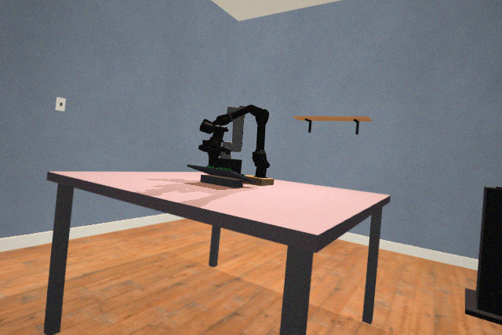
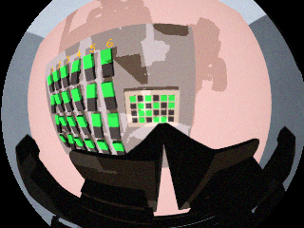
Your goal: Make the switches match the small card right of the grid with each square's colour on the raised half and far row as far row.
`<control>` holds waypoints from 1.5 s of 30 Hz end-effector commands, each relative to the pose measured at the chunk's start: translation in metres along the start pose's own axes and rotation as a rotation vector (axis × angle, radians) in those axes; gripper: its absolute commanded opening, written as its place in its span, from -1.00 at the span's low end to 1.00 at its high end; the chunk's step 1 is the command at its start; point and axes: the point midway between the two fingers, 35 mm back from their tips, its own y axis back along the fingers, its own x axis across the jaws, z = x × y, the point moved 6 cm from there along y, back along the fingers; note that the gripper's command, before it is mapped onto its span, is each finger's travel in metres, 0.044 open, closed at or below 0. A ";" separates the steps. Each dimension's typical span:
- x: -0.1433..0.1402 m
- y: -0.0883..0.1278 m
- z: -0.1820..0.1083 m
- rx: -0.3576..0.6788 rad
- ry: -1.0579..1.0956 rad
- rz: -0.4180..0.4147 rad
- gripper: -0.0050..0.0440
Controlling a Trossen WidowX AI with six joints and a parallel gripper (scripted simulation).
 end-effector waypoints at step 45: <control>0.084 0.032 0.057 0.009 0.002 0.003 -0.80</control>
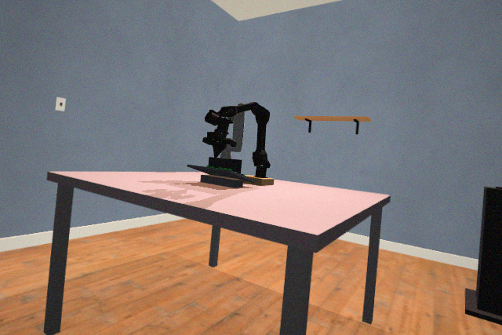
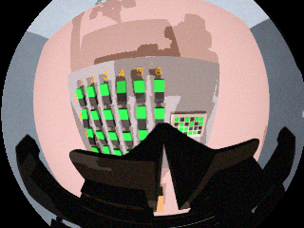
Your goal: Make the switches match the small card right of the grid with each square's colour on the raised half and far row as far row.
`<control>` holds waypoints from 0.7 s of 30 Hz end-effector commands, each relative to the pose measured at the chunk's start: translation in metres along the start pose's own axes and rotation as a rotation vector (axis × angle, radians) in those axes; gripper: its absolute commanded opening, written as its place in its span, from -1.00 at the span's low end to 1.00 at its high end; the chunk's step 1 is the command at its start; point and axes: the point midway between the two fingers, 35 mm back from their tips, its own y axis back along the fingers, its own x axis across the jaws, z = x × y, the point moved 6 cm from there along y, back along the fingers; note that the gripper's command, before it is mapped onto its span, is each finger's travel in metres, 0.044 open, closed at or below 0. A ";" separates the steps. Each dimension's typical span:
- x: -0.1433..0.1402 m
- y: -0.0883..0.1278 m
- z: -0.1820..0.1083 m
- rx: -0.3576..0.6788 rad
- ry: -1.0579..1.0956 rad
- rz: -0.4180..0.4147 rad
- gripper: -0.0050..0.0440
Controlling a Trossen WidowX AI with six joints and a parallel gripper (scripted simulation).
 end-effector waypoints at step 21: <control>0.108 -0.027 0.036 0.017 0.000 -0.001 -0.80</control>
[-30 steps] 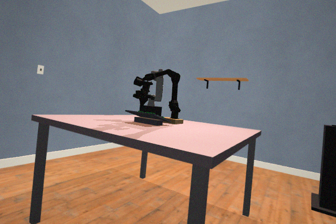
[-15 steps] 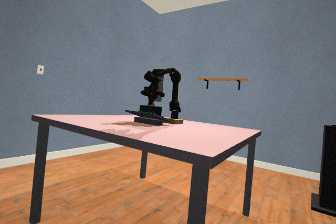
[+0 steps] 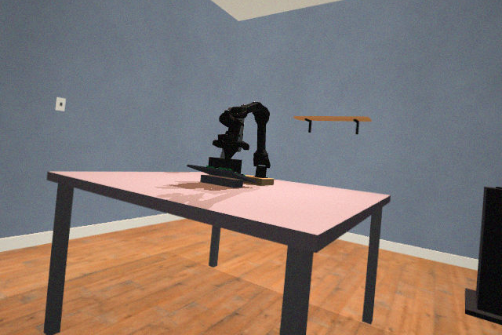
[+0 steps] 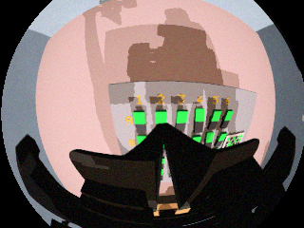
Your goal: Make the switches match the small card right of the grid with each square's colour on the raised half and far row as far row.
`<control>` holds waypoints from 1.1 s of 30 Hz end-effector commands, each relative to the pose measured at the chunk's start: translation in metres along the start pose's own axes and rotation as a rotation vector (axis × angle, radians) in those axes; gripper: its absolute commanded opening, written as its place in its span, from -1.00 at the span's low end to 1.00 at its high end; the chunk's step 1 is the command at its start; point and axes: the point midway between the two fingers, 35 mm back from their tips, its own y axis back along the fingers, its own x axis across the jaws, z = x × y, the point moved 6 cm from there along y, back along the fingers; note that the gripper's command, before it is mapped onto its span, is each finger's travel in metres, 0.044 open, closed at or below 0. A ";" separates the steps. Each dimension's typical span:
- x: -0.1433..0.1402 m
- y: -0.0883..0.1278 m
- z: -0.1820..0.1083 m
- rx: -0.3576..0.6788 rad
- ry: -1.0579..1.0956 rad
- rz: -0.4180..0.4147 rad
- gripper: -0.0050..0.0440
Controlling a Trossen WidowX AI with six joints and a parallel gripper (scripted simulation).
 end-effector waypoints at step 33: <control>0.000 -0.029 -0.001 0.012 -0.002 -0.004 -0.80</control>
